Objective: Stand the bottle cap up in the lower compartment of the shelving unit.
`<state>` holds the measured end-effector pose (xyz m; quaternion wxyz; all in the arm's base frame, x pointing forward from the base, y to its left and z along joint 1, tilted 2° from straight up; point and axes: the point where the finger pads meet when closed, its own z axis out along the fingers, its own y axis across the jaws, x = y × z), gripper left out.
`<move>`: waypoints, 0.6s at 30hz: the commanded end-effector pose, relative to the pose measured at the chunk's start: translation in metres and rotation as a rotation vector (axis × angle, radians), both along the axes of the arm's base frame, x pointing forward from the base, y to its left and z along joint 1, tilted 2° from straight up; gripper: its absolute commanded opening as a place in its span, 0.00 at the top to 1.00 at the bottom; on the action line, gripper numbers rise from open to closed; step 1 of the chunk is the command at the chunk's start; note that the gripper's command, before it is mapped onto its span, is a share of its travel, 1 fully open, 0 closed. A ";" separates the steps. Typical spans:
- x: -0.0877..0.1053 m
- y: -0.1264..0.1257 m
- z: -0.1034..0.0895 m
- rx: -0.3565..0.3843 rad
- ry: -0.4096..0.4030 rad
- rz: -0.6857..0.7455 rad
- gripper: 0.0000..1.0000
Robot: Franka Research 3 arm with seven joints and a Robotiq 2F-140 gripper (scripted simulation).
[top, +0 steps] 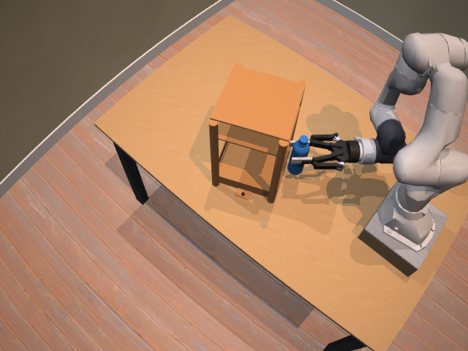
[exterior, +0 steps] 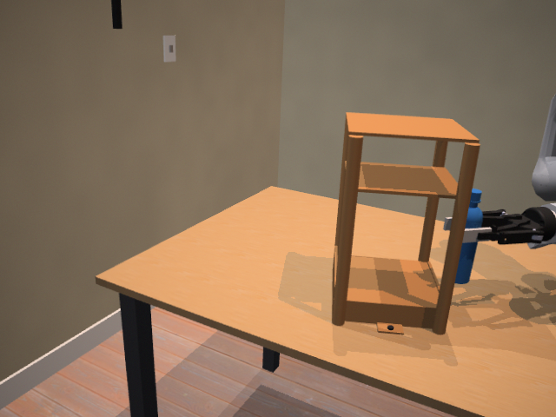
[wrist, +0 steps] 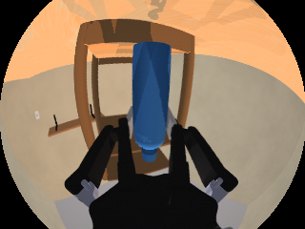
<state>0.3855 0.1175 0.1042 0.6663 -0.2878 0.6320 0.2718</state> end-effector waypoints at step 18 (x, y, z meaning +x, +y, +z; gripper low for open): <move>0.051 0.022 0.001 0.006 0.014 -0.007 1.00</move>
